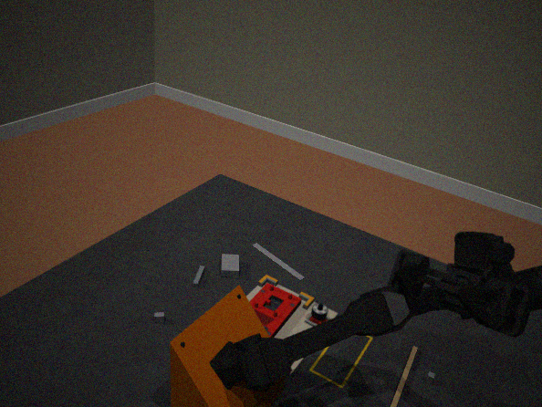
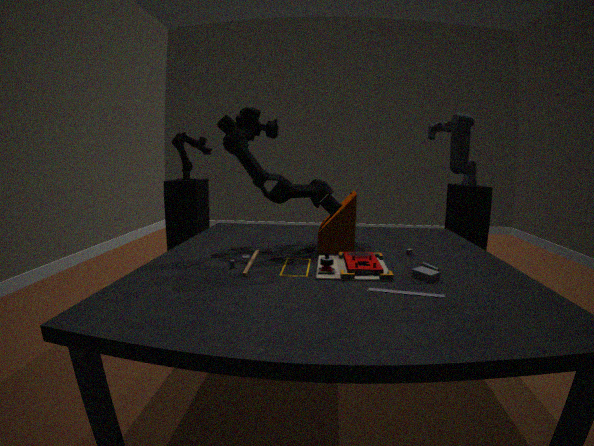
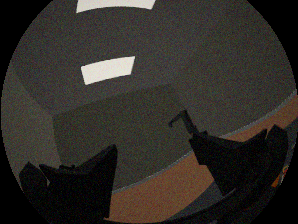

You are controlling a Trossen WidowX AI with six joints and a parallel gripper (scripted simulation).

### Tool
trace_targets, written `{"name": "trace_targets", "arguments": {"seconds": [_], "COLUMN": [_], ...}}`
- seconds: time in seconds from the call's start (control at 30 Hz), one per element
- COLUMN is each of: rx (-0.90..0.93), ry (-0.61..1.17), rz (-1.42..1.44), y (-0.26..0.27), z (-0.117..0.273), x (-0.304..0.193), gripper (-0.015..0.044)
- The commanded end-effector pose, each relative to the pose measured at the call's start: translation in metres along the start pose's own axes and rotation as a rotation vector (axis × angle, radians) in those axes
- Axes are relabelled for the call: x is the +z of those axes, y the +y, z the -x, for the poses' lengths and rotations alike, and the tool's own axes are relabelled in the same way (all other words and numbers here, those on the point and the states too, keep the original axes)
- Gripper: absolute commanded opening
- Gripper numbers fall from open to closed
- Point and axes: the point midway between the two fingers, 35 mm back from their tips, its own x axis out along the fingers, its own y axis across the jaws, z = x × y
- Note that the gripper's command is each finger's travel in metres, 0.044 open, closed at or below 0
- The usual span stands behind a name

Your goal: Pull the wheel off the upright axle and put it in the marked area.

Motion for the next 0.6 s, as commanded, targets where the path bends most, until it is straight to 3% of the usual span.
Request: {"name": "trace_targets", "arguments": {"seconds": [0.0, 0.1, 0.57], "rx": [-0.005, -0.069, -0.476], "ry": [-0.003, -0.037, -0.223], "rz": [0.002, 0.033, 0.174], "y": [0.000, 0.000, -0.027], "z": [-0.001, -0.012, -0.079], "x": [0.000, -0.003, 0.004], "gripper": [0.0374, 0.0300, 0.0300]}}
